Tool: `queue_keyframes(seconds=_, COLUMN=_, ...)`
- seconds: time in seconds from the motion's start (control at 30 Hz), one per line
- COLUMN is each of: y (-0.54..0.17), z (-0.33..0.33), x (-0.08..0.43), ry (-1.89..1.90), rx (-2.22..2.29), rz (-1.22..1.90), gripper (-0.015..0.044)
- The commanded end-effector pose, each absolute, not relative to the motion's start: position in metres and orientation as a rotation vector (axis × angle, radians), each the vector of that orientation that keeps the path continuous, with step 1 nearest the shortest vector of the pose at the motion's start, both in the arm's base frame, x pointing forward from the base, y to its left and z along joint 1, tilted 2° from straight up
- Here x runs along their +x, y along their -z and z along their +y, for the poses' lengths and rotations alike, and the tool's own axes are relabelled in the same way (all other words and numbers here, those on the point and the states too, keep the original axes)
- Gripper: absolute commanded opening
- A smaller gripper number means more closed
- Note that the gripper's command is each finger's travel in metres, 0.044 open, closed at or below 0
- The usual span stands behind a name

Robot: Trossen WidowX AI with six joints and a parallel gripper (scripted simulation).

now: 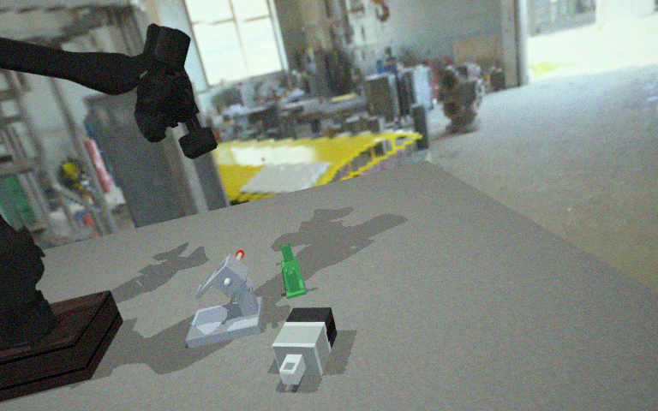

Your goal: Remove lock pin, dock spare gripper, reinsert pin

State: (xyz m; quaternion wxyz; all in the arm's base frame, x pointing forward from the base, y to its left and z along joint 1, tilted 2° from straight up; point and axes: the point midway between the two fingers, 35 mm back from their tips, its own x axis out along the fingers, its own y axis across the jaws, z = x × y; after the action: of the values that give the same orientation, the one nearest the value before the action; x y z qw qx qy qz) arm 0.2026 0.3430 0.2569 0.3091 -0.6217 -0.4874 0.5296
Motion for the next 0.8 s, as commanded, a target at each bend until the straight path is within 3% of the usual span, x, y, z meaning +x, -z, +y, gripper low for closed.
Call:
queue_keyframes(seconds=0.0, y=-0.255, z=0.342, x=0.205, ry=-1.409, rx=-1.643, rz=-1.262, gripper=0.0374)
queue_keyframes(seconds=0.1, y=-0.233, z=0.325, x=0.232, ry=-1.517, rx=-1.631, rz=-0.889, gripper=0.03)
queue_keyframes(seconds=0.37, y=-0.169, z=0.228, x=0.285, ry=-1.54, rx=-1.463, rz=0.326, gripper=0.03)
queue_keyframes(seconds=0.63, y=-0.153, z=0.146, x=0.285, ry=-1.328, rx=-1.31, rz=1.023, gripper=0.03)
queue_keyframes(seconds=0.77, y=-0.153, z=0.138, x=0.284, ry=-1.302, rx=-1.296, rz=1.082, gripper=0.03)
